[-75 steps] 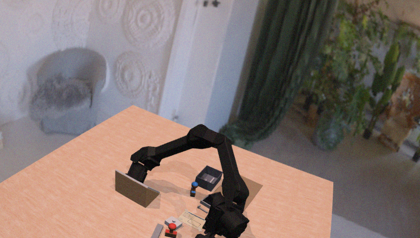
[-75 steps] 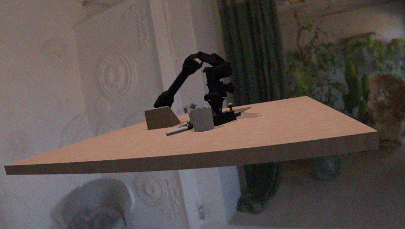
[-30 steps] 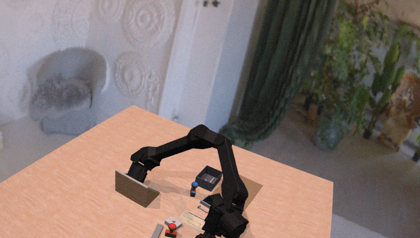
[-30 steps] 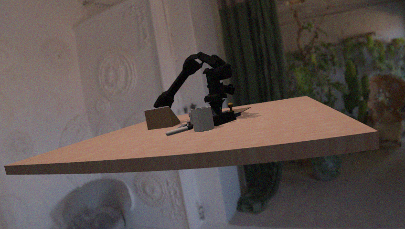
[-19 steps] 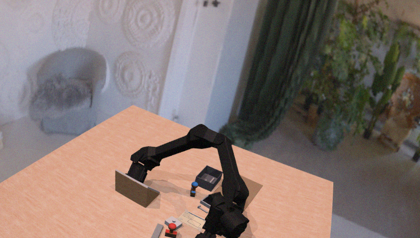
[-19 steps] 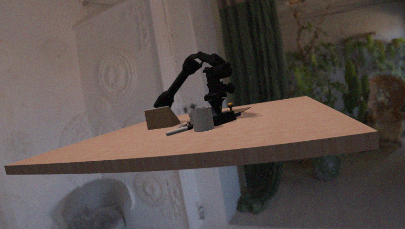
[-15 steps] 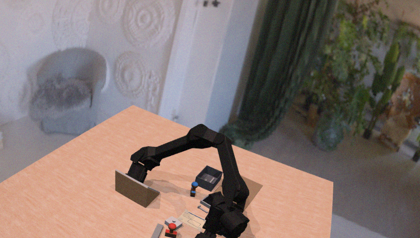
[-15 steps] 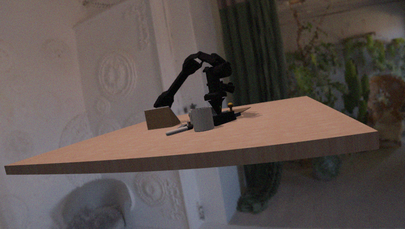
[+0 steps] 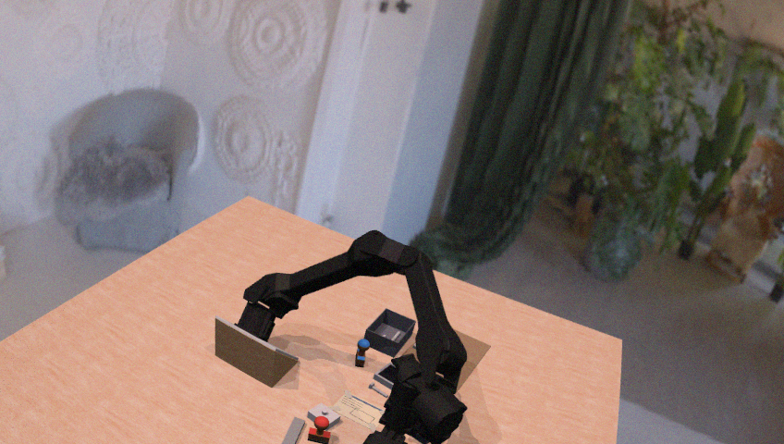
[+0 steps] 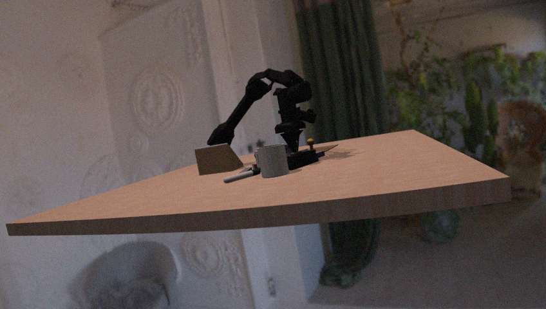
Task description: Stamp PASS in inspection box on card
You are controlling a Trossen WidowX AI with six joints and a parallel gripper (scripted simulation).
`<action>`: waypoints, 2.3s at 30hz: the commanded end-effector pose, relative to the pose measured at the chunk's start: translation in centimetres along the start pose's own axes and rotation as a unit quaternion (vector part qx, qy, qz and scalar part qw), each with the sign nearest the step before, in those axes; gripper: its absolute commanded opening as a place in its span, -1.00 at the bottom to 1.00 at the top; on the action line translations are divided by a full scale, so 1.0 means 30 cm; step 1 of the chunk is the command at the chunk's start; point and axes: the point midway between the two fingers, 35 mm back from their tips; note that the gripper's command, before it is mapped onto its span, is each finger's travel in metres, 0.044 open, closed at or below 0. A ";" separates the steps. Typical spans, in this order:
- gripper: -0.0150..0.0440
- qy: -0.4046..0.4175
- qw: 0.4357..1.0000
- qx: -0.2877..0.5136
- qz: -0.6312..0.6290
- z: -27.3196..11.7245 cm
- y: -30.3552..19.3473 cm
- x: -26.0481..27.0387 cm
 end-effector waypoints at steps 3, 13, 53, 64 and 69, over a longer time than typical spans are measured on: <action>-0.49 -0.002 1.000 0.002 -0.001 -0.010 -0.001 -0.001; -0.49 -0.003 1.000 0.001 -0.001 -0.026 0.000 -0.001; -0.49 -0.006 1.000 0.000 -0.001 -0.092 -0.001 -0.001; -0.49 -0.007 1.000 0.000 -0.001 -0.110 -0.002 -0.001; -0.49 -0.008 1.000 0.000 -0.001 -0.119 -0.002 0.000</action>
Point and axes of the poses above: the point midway between the two fingers, 35 mm back from their tips, its own z axis out along the fingers, its own x axis across the jaws, y = z × x, and after that the axes turned 11 degrees about z, right-handed
